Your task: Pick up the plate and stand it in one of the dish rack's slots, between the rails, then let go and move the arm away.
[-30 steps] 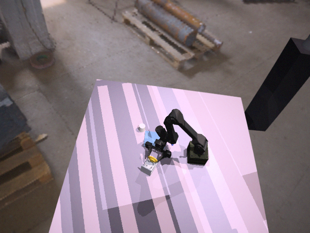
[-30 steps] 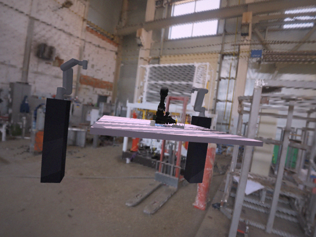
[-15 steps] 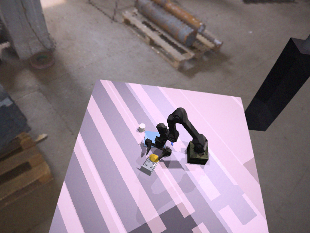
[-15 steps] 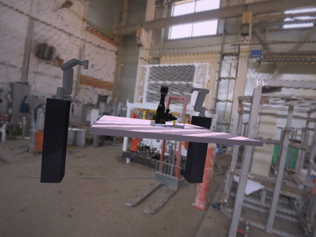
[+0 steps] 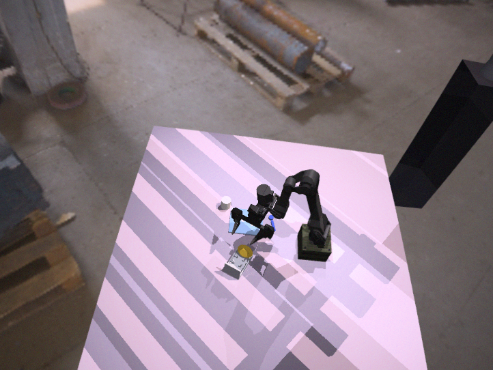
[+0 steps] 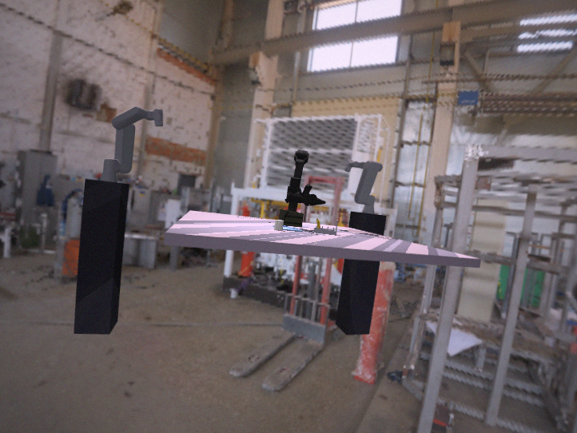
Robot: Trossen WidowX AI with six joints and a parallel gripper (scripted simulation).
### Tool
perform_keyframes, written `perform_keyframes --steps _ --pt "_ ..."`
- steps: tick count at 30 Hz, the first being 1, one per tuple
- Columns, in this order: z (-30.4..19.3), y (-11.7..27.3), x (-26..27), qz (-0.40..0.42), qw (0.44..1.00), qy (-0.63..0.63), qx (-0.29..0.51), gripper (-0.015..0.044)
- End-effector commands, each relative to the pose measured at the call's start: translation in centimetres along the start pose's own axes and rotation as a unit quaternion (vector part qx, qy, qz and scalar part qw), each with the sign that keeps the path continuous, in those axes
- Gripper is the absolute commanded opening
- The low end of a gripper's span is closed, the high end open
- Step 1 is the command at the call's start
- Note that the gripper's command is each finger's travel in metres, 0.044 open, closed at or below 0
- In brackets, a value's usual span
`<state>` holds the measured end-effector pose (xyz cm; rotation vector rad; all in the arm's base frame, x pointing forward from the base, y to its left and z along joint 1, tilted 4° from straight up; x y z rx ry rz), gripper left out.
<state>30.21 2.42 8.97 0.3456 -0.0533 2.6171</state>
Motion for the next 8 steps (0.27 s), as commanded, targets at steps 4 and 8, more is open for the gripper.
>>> perform_keyframes --steps 4,8 --pt "0.8 -0.1 -2.0 -0.048 0.998 -0.040 0.002 0.0400" --pt "1.4 0.0 -3.9 -0.093 0.993 -0.074 0.010 0.0400"
Point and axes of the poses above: the point midway between the two fingers, 35 mm back from their tips, its own y axis back along the fingers, its own x axis across the jaws, z = x × y, the point moved 2 cm from there along y, back along the fingers, and after that the axes turned 11 degrees about -y, right-handed, at the moved point
